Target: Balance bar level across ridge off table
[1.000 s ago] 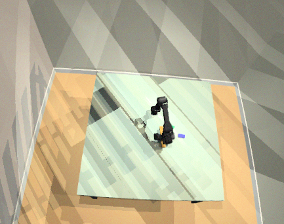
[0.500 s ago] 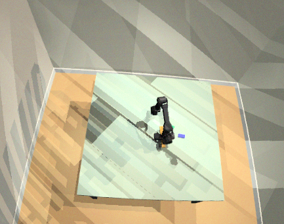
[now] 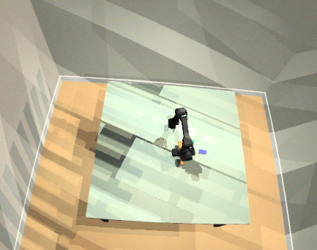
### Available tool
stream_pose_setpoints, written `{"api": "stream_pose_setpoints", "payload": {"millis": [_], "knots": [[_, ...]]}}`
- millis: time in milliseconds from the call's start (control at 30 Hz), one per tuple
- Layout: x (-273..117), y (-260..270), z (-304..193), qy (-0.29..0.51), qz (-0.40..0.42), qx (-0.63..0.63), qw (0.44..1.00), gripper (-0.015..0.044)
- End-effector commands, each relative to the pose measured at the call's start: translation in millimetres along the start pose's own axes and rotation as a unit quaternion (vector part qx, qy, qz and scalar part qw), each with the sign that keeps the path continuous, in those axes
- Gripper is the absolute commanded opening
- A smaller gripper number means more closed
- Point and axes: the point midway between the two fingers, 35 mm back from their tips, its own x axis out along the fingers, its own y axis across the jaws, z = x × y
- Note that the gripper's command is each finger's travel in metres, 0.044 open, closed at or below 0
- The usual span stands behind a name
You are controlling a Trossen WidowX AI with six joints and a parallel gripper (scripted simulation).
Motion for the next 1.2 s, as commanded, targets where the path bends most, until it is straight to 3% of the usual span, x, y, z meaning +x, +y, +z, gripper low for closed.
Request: {"api": "stream_pose_setpoints", "payload": {"millis": [0, 800, 1100, 1167], "knots": [[0.0, 0.0, 0.0, 0.000, 0.000, 0.000, 1.000, 0.0171], [0.0, 0.0, 0.0, 0.000, 0.000, 0.000, 1.000, 0.0185], [0.0, 0.0, 0.0, 0.000, 0.000, 0.000, 1.000, 0.0421], [0.0, 0.0, 0.0, 0.000, 0.000, 0.000, 1.000, 0.0440]]}}
